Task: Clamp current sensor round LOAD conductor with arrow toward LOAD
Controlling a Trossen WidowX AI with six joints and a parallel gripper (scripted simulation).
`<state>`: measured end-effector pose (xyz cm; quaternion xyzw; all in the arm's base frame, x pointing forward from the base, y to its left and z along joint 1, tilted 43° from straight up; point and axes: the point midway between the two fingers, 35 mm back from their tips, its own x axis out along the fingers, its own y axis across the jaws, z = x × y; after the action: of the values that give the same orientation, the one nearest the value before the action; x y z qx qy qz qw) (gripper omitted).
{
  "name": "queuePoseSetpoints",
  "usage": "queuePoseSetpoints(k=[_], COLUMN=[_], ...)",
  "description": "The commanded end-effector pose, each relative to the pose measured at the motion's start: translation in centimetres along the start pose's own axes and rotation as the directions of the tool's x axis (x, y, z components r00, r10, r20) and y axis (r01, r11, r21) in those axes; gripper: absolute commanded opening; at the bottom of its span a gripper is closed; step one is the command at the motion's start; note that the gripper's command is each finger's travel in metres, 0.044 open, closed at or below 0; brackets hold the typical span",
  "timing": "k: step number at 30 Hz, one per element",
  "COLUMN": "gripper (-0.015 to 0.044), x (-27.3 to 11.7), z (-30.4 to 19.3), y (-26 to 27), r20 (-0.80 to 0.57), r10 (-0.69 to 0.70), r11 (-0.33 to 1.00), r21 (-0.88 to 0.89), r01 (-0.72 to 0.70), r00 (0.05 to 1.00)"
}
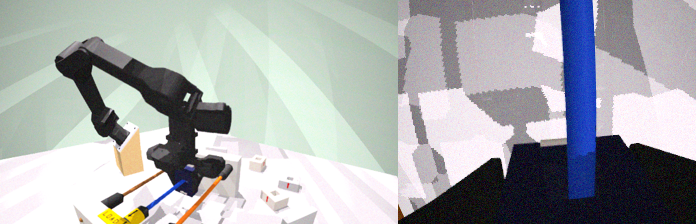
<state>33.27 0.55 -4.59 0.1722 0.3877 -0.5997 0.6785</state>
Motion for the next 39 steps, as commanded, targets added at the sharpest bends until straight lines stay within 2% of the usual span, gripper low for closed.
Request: queuePoseSetpoints(k=[1, 9, 32, 36, 39], gripper=[0.0272, 0.0272, 0.0118, 0.0013, 0.0], x=[-0.01, -0.01, 0.0, -0.21, -0.04], z=[0.0, 0.0, 0.0, 0.0, 0.03], y=[-0.01, -0.01, 0.0, 0.0, -0.03], r20=[0.0, 0.0, 0.0, 0.0, 0.0], r10=[0.0, 0.0, 0.0, 0.003, -0.001], r11=[1.0, 1.0, 1.0, 1.0, 1.0], r21=[0.001, 0.001, 0.0, 0.003, 0.0], r01=[0.0, 0.0, 0.0, -0.003, 0.001], r00=[1.0, 1.0, 1.0, 1.0, 1.0])
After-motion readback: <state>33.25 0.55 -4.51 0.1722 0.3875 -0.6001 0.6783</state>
